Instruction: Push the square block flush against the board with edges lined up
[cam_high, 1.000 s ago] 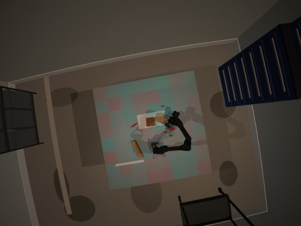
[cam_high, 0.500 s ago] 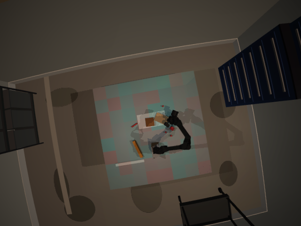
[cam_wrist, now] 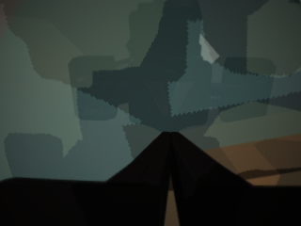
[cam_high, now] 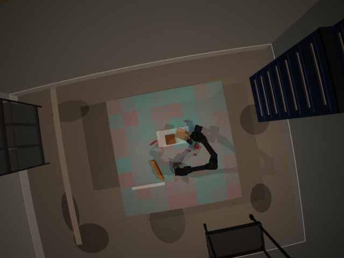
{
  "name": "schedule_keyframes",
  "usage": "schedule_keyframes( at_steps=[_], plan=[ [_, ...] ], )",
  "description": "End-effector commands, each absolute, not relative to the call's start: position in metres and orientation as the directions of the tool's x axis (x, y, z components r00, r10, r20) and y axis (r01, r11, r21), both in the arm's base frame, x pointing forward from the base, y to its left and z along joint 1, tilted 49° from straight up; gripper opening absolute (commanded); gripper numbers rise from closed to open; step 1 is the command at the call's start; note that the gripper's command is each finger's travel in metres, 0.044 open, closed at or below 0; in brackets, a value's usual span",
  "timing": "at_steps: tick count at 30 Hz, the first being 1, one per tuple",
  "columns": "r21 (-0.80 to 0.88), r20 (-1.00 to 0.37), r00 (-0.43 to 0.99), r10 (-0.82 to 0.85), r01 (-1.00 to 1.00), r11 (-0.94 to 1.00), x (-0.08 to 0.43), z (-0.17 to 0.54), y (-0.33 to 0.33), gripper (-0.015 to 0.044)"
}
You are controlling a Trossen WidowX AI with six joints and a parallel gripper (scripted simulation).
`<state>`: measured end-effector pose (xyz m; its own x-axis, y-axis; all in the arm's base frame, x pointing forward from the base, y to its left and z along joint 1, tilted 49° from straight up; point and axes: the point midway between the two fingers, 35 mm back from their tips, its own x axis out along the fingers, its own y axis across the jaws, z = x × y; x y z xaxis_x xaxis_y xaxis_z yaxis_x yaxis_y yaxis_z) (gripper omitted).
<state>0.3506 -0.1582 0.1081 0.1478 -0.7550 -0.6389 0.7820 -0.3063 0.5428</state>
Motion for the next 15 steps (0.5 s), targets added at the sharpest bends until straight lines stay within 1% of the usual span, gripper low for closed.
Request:
schedule_keyframes(
  at_steps=[1,15],
  plan=[
    [0.528,-0.652,0.141,-0.745,0.790,-0.312,0.350,0.103,-0.159,0.0000],
    [0.529,-0.650,0.141,-0.747,0.790,-0.310,0.338,0.117,-0.172,0.0000]
  ],
)
